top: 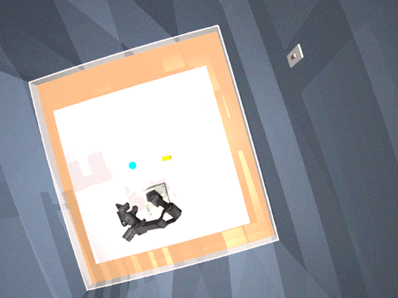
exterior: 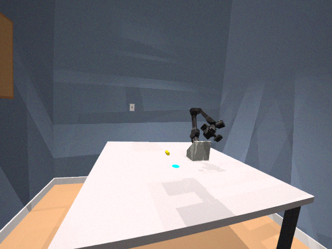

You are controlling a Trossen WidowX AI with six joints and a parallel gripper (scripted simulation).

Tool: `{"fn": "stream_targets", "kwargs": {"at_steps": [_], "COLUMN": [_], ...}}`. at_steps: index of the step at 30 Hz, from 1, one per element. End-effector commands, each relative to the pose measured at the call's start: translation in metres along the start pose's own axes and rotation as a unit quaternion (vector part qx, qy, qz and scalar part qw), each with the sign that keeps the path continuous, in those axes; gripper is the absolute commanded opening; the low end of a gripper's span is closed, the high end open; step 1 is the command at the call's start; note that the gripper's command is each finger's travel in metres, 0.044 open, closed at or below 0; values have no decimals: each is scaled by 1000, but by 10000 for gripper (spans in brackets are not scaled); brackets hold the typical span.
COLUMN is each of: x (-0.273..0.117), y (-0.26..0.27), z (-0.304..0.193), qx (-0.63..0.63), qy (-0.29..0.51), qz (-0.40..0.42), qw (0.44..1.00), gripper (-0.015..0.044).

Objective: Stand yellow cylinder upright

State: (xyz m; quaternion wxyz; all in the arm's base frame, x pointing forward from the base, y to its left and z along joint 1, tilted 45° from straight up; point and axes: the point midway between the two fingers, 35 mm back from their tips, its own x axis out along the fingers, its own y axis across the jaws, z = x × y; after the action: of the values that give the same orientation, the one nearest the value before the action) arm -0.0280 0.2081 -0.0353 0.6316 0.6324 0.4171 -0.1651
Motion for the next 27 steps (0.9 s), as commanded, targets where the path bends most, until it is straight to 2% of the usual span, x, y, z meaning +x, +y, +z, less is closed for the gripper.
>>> {"fn": "stream_targets", "kwargs": {"at_steps": [1, 4, 15, 27], "x": [0, 5, 37, 60], "y": [0, 8, 71, 147], "z": [0, 1, 17, 65], "qx": [2, 32, 276, 522], "qy": [-1, -15, -123, -226], "qz": [0, 1, 29, 114], "qw": [1000, 999, 953, 815], "gripper": [374, 309, 309, 309]}}
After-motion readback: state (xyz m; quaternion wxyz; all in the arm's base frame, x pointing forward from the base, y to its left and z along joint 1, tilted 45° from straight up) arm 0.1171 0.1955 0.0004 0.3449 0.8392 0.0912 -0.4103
